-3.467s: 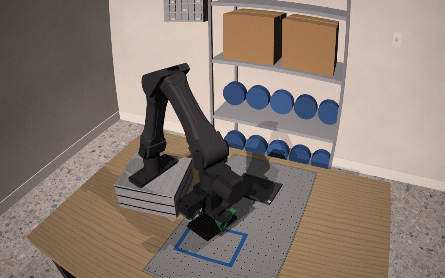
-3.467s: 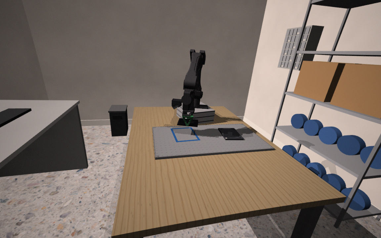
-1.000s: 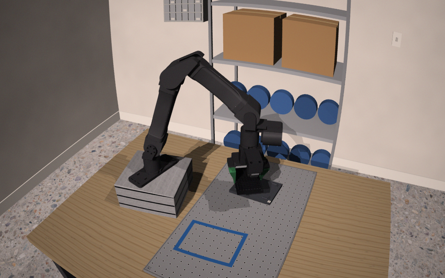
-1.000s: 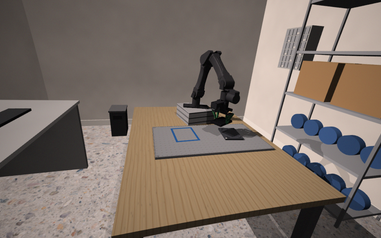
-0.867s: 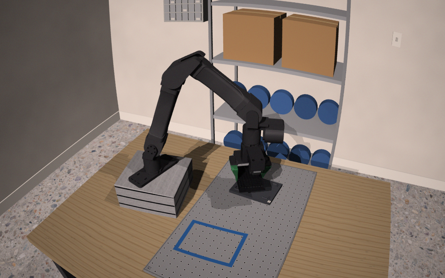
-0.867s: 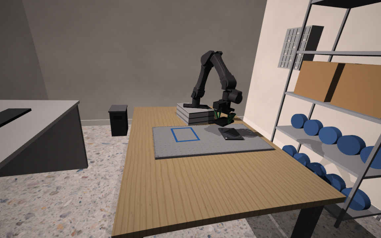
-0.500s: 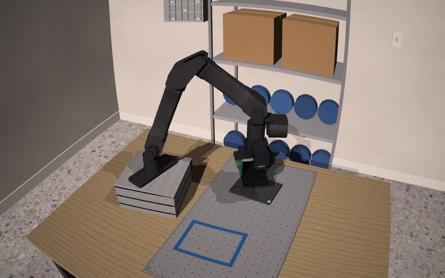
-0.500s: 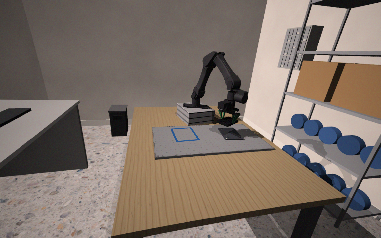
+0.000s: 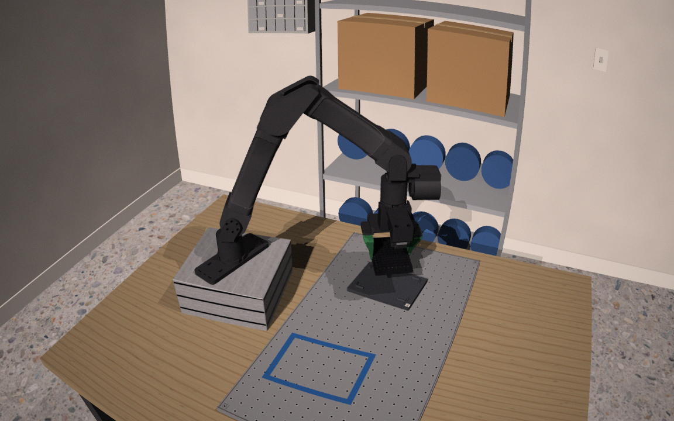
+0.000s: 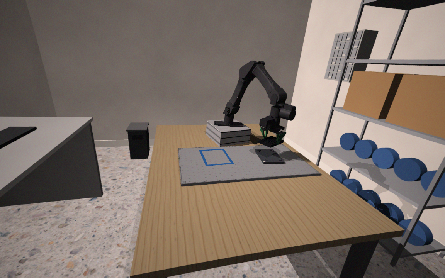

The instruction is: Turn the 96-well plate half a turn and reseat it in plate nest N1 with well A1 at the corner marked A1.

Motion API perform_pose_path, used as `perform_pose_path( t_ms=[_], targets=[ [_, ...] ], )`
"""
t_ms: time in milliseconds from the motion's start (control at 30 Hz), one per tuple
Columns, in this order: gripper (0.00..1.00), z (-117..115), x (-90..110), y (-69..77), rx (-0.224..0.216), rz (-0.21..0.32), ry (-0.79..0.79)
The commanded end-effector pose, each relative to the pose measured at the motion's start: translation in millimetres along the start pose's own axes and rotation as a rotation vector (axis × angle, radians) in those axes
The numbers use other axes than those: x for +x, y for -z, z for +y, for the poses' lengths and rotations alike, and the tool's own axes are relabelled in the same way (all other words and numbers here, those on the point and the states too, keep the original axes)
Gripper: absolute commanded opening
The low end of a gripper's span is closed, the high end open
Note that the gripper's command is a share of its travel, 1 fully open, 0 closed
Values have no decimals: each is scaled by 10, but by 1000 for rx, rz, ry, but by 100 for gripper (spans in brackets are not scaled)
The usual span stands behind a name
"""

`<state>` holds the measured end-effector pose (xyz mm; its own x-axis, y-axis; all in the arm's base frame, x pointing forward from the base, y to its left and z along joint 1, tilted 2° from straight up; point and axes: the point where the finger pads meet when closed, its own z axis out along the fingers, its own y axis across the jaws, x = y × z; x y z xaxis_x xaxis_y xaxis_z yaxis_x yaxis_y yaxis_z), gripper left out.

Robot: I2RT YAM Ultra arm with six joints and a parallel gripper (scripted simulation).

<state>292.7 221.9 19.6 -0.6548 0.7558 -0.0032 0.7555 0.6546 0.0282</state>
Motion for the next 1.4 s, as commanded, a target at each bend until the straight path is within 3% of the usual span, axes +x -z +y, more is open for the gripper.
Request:
perform_pose_path(
  t_ms=[0,267,1233,1367],
  targets=[
    [0,38,-13,55,-16,-7,-8],
    [0,40,-14,55,-15,-8,59],
    [0,42,-21,56,-11,-14,959],
    [0,42,-22,56,-11,-14,963]
  ],
)
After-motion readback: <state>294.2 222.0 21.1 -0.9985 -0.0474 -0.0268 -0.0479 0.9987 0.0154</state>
